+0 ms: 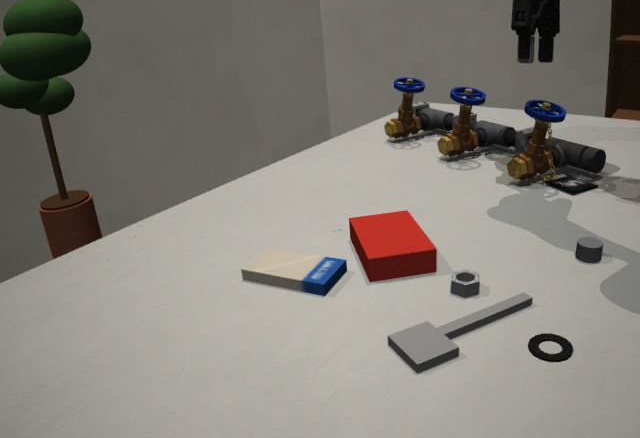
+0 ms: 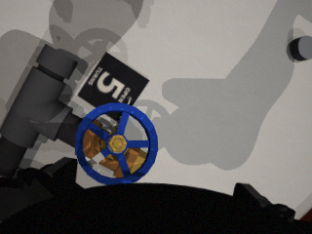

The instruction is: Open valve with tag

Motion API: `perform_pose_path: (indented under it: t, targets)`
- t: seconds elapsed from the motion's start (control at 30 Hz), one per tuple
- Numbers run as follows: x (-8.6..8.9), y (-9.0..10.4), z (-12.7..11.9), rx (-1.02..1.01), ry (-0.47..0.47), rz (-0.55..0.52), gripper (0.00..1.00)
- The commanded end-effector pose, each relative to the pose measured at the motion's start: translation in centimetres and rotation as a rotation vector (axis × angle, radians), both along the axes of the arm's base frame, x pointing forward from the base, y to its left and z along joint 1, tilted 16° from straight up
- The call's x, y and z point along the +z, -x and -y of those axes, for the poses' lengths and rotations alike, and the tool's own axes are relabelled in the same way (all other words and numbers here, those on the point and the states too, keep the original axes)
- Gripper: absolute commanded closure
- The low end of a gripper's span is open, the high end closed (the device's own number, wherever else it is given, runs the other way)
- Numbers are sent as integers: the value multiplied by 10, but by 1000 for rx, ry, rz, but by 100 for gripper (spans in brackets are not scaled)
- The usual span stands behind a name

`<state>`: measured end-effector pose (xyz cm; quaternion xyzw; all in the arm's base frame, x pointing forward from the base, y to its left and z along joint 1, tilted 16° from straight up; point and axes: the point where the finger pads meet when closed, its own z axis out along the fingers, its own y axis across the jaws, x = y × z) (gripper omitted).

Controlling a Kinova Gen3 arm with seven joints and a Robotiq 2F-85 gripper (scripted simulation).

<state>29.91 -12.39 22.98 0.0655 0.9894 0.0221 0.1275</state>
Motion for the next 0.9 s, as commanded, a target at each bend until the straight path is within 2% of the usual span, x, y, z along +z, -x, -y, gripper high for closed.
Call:
perform_pose_path:
  t: [0.0,0.17,0.43,0.87]
  targets:
    - [-5,16,10,5,39,9,0]
    - [-12,36,20,9,84,6,0]
    - [-17,51,26,12,118,2,0]
    - [-18,55,28,13,127,1,0]
